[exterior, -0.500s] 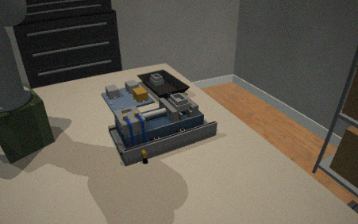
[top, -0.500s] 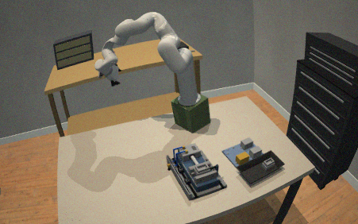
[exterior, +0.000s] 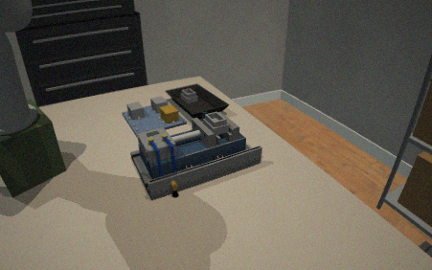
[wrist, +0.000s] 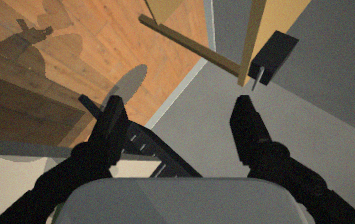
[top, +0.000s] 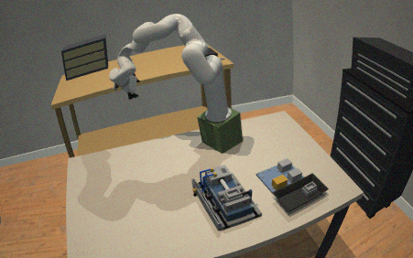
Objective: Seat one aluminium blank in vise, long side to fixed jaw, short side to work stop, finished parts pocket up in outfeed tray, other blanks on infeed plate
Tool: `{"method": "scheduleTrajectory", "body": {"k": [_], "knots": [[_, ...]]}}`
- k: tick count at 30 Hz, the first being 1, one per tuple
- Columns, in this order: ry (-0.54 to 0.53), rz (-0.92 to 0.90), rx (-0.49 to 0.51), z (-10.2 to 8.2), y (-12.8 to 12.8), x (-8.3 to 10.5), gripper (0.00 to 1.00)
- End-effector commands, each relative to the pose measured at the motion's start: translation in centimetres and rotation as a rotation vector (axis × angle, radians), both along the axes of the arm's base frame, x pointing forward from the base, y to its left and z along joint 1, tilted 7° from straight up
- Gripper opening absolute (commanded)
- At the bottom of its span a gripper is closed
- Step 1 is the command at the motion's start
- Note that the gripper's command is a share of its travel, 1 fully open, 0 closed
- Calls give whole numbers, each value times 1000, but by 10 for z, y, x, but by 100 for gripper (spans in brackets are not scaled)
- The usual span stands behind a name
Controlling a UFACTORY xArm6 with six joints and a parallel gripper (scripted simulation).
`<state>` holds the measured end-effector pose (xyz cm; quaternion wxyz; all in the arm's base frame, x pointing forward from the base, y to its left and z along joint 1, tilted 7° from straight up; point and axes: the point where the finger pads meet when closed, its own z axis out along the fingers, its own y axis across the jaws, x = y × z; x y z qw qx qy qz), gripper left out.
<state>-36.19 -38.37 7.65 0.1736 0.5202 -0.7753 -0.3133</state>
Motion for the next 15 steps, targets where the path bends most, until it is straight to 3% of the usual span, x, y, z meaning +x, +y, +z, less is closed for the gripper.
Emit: {"method": "scheduleTrajectory", "body": {"k": [1,9,15], "knots": [[2,0,-4,2,-1,-1,100],[-1,12,-5,3,-6,6,100],[-17,71,-12,11,-29,39,100]]}}
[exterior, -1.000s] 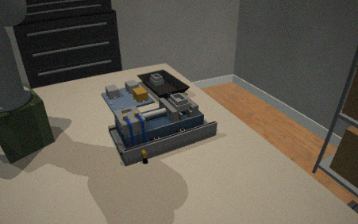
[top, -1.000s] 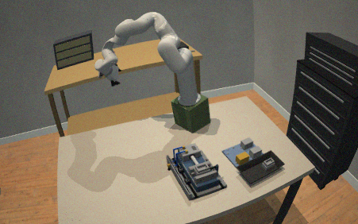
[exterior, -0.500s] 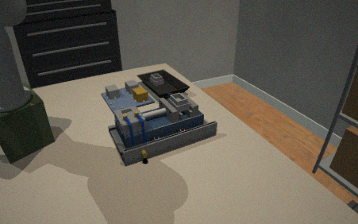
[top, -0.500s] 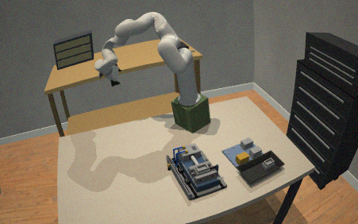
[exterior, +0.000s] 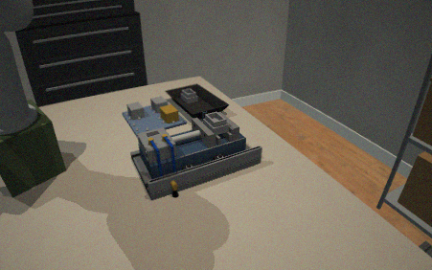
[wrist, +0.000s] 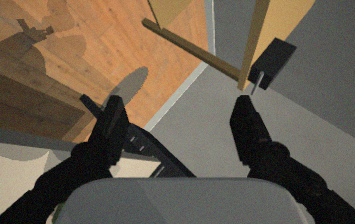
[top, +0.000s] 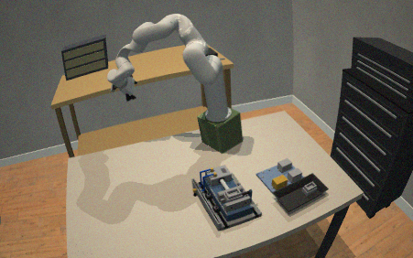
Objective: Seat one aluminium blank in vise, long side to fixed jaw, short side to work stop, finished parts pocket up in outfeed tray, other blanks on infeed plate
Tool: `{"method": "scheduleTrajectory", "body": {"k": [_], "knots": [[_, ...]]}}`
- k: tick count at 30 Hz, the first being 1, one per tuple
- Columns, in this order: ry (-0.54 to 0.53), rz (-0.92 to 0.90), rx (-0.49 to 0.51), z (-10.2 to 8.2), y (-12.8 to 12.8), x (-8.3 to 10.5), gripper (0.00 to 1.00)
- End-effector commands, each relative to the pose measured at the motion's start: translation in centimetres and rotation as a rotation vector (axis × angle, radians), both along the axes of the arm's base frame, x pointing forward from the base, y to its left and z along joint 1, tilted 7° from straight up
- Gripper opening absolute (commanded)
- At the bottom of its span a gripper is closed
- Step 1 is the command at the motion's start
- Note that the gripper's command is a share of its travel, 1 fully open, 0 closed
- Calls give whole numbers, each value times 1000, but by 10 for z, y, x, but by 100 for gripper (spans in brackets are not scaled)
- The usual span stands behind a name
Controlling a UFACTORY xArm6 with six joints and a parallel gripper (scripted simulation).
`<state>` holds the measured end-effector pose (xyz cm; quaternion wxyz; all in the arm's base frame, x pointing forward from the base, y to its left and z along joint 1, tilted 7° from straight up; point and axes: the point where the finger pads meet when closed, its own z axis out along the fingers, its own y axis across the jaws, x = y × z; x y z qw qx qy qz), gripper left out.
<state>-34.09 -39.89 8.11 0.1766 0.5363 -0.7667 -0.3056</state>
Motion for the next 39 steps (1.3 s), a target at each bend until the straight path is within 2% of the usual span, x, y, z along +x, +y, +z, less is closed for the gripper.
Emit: {"method": "scheduleTrajectory", "body": {"k": [1,2,4,7,9,19,21,22,25,36,38,39], "knots": [[-12,49,-9,8,-20,28,100],[-17,68,-11,10,-26,38,100],[-17,68,-11,10,-26,38,100],[-36,132,-17,18,-45,76,100],[-44,157,-18,21,-52,91,100],[-99,321,-25,39,-82,193,100],[-99,321,-25,39,-82,193,100],[-114,362,-26,43,-86,218,100],[-129,403,-26,47,-89,244,100],[-203,593,-17,66,-84,360,100],[-203,593,-17,66,-84,360,100],[-223,644,-12,70,-78,389,100]]}}
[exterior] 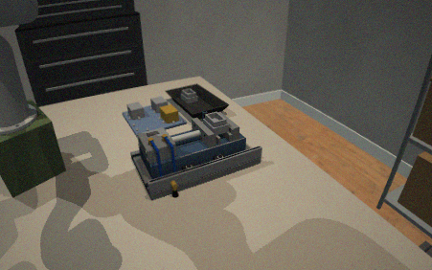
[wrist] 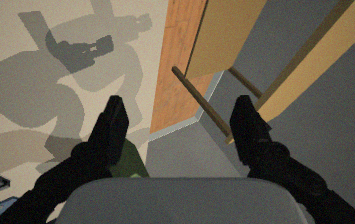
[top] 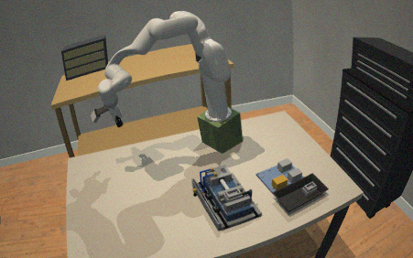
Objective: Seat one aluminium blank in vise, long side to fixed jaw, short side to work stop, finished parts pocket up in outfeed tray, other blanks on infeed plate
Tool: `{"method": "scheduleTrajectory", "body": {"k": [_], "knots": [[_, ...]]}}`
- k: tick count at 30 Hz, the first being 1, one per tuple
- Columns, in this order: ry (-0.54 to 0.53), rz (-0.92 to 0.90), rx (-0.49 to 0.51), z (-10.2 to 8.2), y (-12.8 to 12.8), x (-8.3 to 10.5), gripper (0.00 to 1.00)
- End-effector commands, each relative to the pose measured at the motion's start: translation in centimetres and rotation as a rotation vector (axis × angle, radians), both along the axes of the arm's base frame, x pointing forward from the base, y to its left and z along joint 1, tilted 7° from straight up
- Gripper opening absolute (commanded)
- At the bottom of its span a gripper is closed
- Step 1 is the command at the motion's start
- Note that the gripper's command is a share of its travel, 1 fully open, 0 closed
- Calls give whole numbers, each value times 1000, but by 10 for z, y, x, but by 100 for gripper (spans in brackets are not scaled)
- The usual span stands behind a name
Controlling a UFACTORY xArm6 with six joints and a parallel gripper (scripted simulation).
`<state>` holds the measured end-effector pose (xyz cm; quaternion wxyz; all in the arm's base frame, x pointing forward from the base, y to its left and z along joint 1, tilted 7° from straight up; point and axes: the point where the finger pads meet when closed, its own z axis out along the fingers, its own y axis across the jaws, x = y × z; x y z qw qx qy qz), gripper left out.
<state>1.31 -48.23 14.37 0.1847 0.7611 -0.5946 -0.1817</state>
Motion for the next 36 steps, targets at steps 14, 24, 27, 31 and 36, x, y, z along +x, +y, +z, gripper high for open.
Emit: {"method": "scheduleTrajectory", "body": {"k": [14,24,27,31,36], "knots": [[-109,300,40,28,56,164,100],[-169,475,79,43,112,241,100],[-188,534,95,47,134,264,100],[-214,613,118,54,165,292,100],[-240,695,144,60,199,317,100]]}}
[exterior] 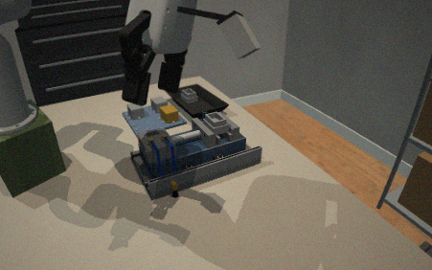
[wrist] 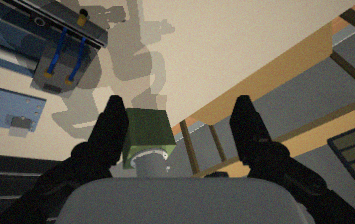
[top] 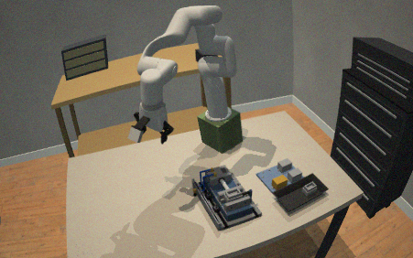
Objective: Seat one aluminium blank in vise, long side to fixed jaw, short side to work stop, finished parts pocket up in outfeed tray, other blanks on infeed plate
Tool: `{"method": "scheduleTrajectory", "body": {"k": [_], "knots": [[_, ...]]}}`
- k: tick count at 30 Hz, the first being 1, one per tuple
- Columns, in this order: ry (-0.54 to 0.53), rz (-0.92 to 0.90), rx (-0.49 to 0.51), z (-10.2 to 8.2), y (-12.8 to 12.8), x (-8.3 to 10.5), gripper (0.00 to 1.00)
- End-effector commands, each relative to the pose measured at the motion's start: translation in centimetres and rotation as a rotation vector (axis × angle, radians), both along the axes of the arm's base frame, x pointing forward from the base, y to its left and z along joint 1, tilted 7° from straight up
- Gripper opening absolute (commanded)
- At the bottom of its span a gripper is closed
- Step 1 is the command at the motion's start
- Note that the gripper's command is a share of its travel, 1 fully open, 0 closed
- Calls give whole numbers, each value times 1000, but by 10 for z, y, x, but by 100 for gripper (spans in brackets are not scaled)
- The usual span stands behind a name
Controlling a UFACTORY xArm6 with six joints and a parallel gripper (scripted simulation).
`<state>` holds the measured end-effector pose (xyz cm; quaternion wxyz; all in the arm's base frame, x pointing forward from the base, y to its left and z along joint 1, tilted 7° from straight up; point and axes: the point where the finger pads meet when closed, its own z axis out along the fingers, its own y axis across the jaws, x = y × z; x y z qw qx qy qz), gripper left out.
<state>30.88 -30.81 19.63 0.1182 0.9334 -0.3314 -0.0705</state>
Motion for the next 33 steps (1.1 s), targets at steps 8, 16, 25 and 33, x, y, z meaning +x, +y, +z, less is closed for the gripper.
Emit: {"method": "scheduleTrajectory", "body": {"k": [8,16,25,33], "knots": [[-64,229,68,20,100,61,100],[-98,391,126,32,175,84,100],[-131,584,202,47,265,94,100],[-150,590,222,41,318,96,100]]}}
